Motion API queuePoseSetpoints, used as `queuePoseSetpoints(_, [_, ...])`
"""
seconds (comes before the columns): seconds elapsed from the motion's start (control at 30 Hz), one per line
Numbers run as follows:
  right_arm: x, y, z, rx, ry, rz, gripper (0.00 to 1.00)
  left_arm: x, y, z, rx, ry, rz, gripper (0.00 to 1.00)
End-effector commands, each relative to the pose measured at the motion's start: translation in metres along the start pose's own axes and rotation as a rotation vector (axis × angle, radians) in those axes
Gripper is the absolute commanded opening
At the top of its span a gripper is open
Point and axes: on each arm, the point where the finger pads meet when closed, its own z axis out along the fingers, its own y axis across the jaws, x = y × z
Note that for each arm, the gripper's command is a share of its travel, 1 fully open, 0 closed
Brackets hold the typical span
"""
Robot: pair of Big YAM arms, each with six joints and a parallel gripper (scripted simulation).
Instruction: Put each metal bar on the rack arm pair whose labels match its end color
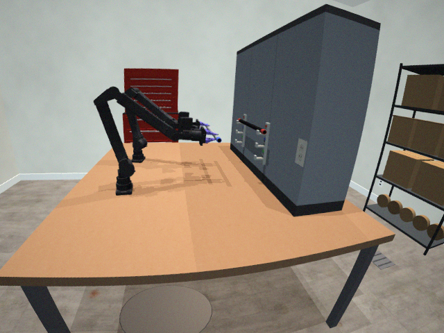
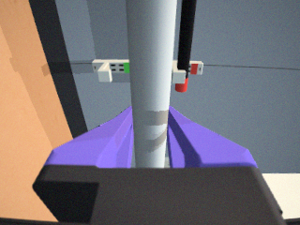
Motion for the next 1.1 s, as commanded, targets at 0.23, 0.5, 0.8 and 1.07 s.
queuePoseSetpoints(0.23, [0.0072,-0.063,0.0159,0.099,0.022,0.015,0.0,0.0099,0.0606,0.0126,-0.104,0.025,-0.029,0.0])
queuePoseSetpoints(0.5, [0.007,-0.0643,0.0159,0.099,0.022,0.015,0.0,0.01,0.0611,0.0122,-0.104,0.025,-0.029,0.0])
queuePoseSetpoints(0.8, [0.007,-0.0653,0.0156,0.099,0.022,0.015,0.0,0.0101,0.061,0.0116,-0.104,0.025,-0.029,0.0])
queuePoseSetpoints(1.07, [0.007,-0.0661,0.0205,0.099,0.022,0.015,0.0,0.0101,0.061,0.0162,-0.104,0.025,-0.029,0.0])
